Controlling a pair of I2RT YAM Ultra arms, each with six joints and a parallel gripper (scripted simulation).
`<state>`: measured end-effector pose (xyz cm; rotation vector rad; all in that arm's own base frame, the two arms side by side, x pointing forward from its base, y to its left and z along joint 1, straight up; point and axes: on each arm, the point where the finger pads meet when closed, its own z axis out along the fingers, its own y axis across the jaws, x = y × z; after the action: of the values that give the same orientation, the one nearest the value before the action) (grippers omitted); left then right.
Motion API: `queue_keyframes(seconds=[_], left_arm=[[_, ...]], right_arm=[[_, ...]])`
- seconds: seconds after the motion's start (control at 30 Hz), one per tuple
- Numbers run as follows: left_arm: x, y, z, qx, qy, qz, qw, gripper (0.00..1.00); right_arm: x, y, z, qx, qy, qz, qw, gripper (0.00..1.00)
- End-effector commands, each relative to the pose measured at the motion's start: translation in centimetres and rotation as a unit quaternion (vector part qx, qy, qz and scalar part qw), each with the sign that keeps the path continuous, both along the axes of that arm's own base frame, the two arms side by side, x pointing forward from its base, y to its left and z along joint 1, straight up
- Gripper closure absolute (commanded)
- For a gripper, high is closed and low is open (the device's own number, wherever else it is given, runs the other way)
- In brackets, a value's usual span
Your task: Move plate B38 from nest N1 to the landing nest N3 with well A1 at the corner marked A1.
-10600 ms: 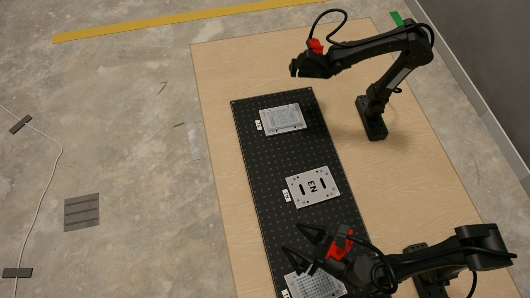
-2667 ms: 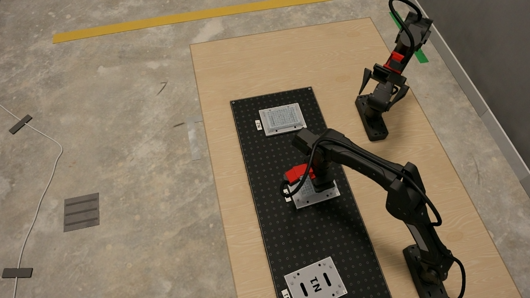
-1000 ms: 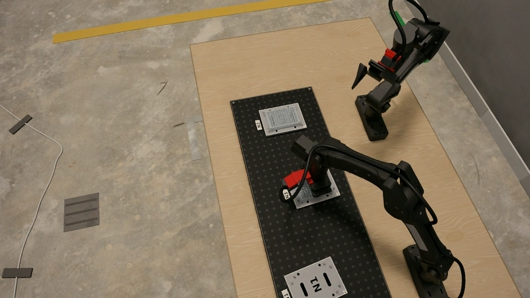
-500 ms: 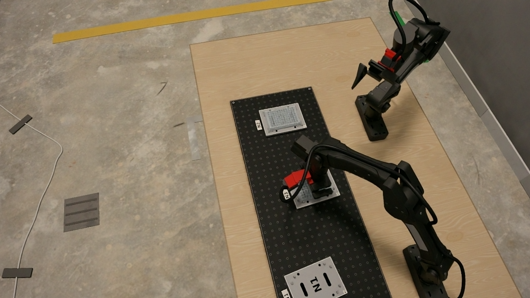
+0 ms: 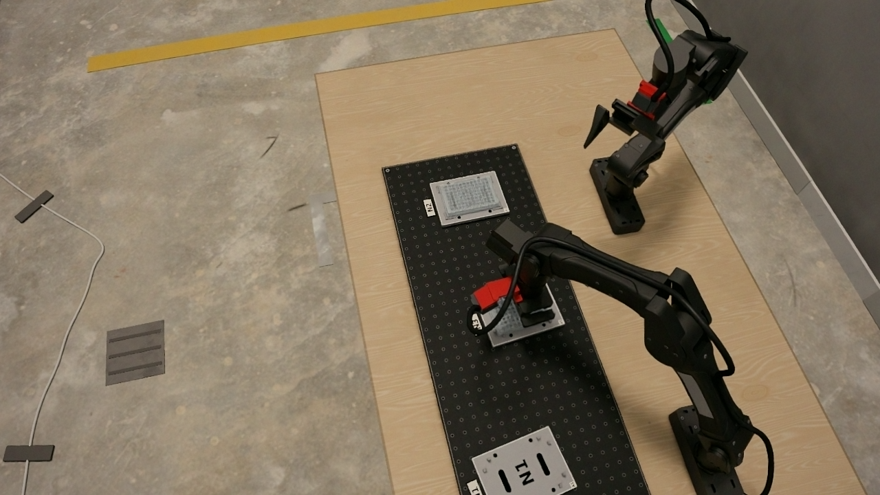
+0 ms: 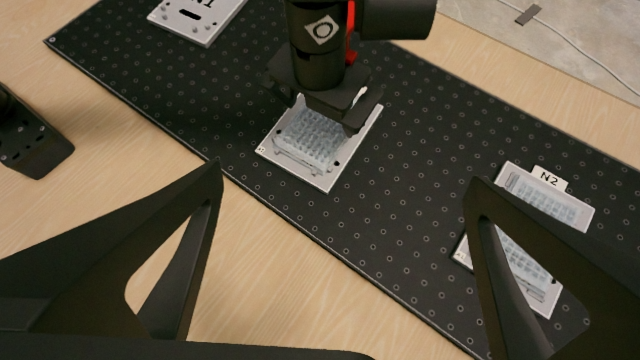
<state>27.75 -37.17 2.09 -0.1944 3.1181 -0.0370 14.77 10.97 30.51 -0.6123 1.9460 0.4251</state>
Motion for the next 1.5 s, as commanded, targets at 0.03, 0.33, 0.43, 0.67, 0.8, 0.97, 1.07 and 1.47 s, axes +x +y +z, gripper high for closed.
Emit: queue_keyframes(seconds=[0.03,0.33,0.43,0.67,0.8,0.97,1.07,1.47], left_arm=[[0.6,0.0,2.6,-0.006,-0.015,0.001,1.0,0.0],[0.2,-0.7,4.0,0.004,-0.007,0.001,1.0,0.0],[0.0,-0.4,4.5,0.015,0.001,0.001,1.0,0.0],[0.7,-0.7,4.6,0.003,-0.014,-0.025,1.0,0.0],[1.0,-1.3,4.8,-0.012,-0.034,-0.055,0.998,0.0],[1.1,-1.4,5.2,-0.032,-0.081,-0.156,0.984,0.0],[0.5,-0.7,5.3,-0.035,-0.098,-0.209,0.972,0.0],[-0.7,0.9,5.6,-0.06,-0.15,-0.363,0.918,0.0]], right_arm=[[0.0,-0.1,0.9,0.004,-0.006,-0.001,1.0,0.0],[0.0,-0.1,0.9,0.004,-0.006,-0.001,1.0,0.0],[0.0,-0.1,0.9,0.004,-0.006,-0.001,1.0,0.0],[0.0,-0.1,0.9,0.004,-0.006,-0.001,1.0,0.0],[0.0,-0.1,0.9,0.004,-0.006,-0.001,1.0,0.0],[0.0,-0.1,0.9,0.004,-0.006,-0.001,1.0,0.0],[0.0,-0.1,0.9,0.004,-0.006,-0.001,1.0,0.0],[0.0,-0.1,0.9,0.004,-0.006,-0.001,1.0,0.0]])
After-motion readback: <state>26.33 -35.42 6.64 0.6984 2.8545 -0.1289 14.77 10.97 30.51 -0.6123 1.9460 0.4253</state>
